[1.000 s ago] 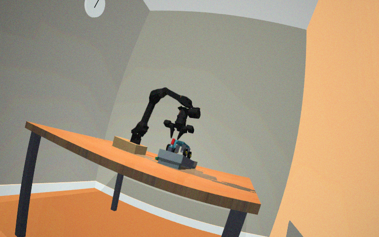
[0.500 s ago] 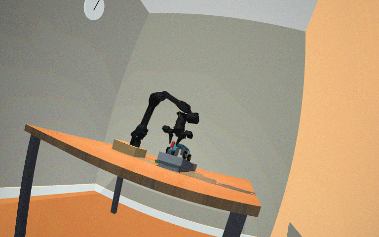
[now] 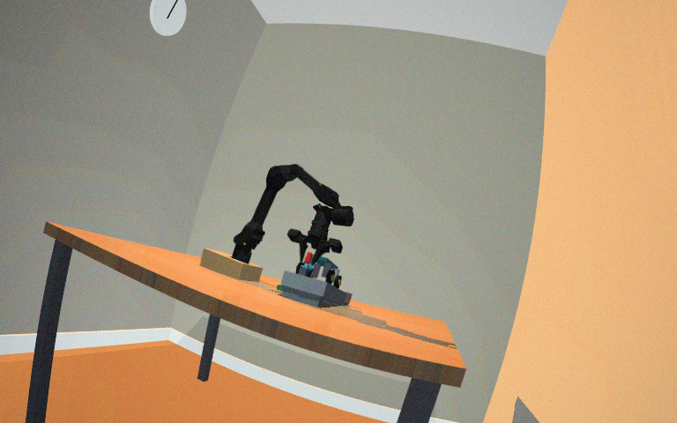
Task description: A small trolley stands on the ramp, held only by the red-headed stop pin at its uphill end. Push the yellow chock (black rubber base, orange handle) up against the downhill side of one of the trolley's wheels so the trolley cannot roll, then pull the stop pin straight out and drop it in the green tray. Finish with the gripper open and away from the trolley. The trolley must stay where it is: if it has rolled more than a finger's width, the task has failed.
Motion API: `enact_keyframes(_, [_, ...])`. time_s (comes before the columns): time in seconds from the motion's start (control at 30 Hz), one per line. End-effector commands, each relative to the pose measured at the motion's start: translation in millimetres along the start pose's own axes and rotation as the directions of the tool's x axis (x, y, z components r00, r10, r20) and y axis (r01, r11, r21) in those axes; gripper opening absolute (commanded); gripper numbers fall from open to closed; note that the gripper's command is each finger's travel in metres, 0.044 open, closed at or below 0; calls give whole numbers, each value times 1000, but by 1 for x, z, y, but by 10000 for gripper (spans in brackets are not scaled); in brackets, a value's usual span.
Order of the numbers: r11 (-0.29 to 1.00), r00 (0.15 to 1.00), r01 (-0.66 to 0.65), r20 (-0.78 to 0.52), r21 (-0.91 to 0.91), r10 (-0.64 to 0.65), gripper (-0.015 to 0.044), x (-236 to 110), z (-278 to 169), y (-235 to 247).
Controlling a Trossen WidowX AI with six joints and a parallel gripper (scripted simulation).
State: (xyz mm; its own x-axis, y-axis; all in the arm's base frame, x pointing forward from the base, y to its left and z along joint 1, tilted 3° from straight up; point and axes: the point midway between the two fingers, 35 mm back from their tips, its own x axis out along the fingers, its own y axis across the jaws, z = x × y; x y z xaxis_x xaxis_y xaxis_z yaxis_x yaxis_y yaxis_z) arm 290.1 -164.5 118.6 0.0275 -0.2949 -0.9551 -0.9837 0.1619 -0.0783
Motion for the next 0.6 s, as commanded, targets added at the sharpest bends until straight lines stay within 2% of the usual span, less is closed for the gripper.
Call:
enact_keyframes(0.0, [1000, 1000, 1, 0, 0, -1, 138, -1, 0, 0])
enact_keyframes(0.1, [1000, 1000, 1, 0, 0, -1, 59, -1, 0, 0])
enact_keyframes(0.4, [1000, 1000, 1, 0, 0, -1, 0, -1, 0, 0])
enact_keyframes(0.57, [1000, 1000, 1, 0, -3, -1, 0, -4, -1, 0])
